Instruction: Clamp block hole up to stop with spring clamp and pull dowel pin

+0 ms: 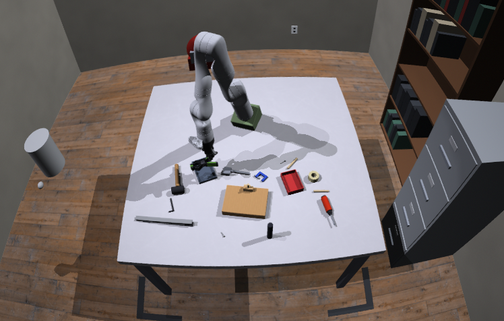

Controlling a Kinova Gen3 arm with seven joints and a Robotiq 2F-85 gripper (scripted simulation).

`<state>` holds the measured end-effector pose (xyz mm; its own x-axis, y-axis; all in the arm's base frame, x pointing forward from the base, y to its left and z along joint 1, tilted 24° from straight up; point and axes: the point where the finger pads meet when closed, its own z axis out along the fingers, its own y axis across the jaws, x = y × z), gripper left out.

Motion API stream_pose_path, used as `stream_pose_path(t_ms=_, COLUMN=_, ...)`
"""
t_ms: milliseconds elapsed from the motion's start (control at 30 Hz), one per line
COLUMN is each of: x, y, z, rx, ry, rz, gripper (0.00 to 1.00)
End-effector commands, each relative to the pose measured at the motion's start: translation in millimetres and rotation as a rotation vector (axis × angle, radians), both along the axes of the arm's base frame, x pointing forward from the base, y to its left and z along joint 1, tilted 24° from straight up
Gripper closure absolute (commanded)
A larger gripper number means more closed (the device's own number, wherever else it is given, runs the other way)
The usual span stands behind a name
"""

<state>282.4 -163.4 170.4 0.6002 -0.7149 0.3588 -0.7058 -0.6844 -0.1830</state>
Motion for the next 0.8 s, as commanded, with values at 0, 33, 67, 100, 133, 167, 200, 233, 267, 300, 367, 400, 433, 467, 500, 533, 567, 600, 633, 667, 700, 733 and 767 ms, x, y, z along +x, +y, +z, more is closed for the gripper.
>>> stream_pose_path(t_ms=0, x=0.1, y=-0.1, z=0.2, rx=0.000, ry=-0.001, rz=0.000, gripper=0.90)
stream_pose_path(t_ms=33, x=0.1, y=-0.1, z=0.2, rx=0.000, ry=-0.001, rz=0.000, gripper=0.90)
stream_pose_path(t_ms=67, x=0.1, y=-0.1, z=0.2, rx=0.000, ry=-0.001, rz=0.000, gripper=0.90)
stream_pose_path(t_ms=100, x=0.1, y=-0.1, z=0.2, rx=0.000, ry=-0.001, rz=0.000, gripper=0.90)
stream_pose_path(t_ms=133, x=0.1, y=-0.1, z=0.2, rx=0.000, ry=-0.001, rz=0.000, gripper=0.90)
stream_pose_path(t_ms=167, x=0.1, y=-0.1, z=0.2, rx=0.000, ry=-0.001, rz=0.000, gripper=0.90)
stream_pose_path(t_ms=200, x=0.1, y=-0.1, z=0.2, rx=0.000, ry=-0.001, rz=0.000, gripper=0.90)
stream_pose_path(t_ms=233, x=0.1, y=-0.1, z=0.2, rx=0.000, ry=-0.001, rz=0.000, gripper=0.90)
stream_pose_path(t_ms=267, x=0.1, y=-0.1, z=0.2, rx=0.000, ry=-0.001, rz=0.000, gripper=0.90)
stream_pose_path(t_ms=300, x=0.1, y=-0.1, z=0.2, rx=0.000, ry=-0.001, rz=0.000, gripper=0.90)
stream_pose_path(t_ms=367, x=0.1, y=-0.1, z=0.2, rx=0.000, ry=-0.001, rz=0.000, gripper=0.90)
stream_pose_path(t_ms=400, x=0.1, y=-0.1, z=0.2, rx=0.000, ry=-0.001, rz=0.000, gripper=0.90)
stream_pose_path(t_ms=433, x=0.1, y=-0.1, z=0.2, rx=0.000, ry=-0.001, rz=0.000, gripper=0.90)
stream_pose_path(t_ms=467, x=0.1, y=-0.1, z=0.2, rx=0.000, ry=-0.001, rz=0.000, gripper=0.90)
stream_pose_path(t_ms=500, x=0.2, y=0.0, z=0.2, rx=0.000, ry=-0.001, rz=0.000, gripper=0.90)
stream_pose_path(t_ms=533, x=0.2, y=0.0, z=0.2, rx=0.000, ry=-0.001, rz=0.000, gripper=0.90)
stream_pose_path(t_ms=567, x=0.2, y=0.0, z=0.2, rx=0.000, ry=-0.001, rz=0.000, gripper=0.90)
stream_pose_path(t_ms=600, x=0.2, y=0.0, z=0.2, rx=0.000, ry=-0.001, rz=0.001, gripper=0.90)
stream_pose_path(t_ms=633, x=0.3, y=0.0, z=0.3, rx=0.000, ry=0.000, rz=0.002, gripper=0.90)
stream_pose_path(t_ms=667, x=0.4, y=0.1, z=0.3, rx=-0.001, ry=0.000, rz=0.003, gripper=0.90)
stream_pose_path(t_ms=700, x=0.5, y=0.2, z=0.4, rx=-0.001, ry=0.000, rz=0.004, gripper=0.90)
stream_pose_path(t_ms=733, x=0.7, y=0.3, z=0.4, rx=-0.001, ry=0.000, rz=0.006, gripper=0.90)
stream_pose_path(t_ms=767, x=0.9, y=0.4, z=0.5, rx=-0.002, ry=0.000, rz=0.009, gripper=0.90)
